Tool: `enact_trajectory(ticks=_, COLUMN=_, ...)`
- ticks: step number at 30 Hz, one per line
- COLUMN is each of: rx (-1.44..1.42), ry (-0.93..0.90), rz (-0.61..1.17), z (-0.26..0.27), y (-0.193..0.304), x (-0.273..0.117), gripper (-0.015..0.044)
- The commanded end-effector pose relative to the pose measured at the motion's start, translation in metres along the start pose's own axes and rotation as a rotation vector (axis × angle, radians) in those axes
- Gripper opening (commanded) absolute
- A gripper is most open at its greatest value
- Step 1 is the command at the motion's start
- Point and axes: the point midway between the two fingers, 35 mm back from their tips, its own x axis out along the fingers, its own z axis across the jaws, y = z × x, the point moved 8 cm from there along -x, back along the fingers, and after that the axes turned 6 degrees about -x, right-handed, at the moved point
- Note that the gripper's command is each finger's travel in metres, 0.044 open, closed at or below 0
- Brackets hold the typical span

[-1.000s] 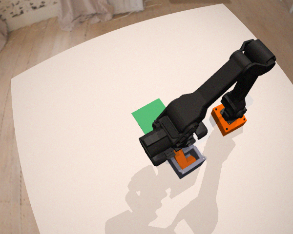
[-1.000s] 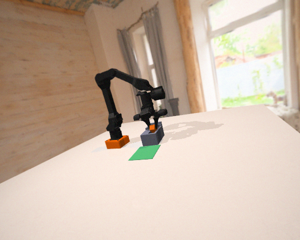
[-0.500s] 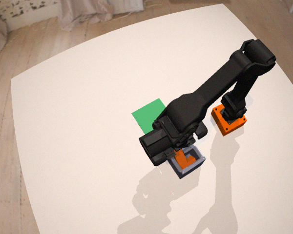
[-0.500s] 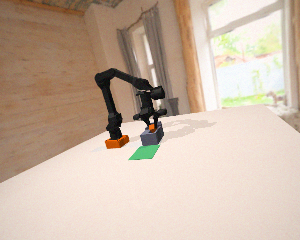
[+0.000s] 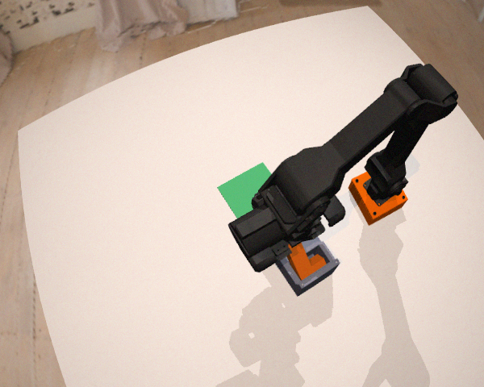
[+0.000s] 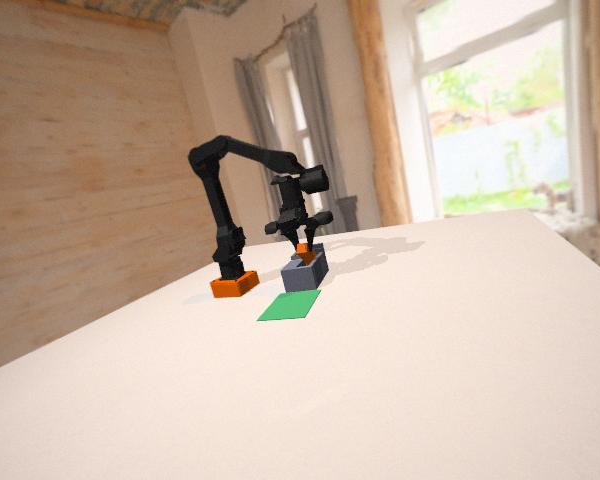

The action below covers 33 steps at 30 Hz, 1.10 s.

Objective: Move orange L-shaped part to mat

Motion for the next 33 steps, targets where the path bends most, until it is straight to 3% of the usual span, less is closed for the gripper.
enact_trajectory(ticks=1, rx=0.001, ry=-0.006, rz=0.003, z=0.001, y=0.0, x=-0.007, gripper=0.0)
enact_trajectory(ticks=33, rx=0.002, ry=-0.006, rz=0.003, z=0.0, y=0.0, x=-0.059, gripper=0.0)
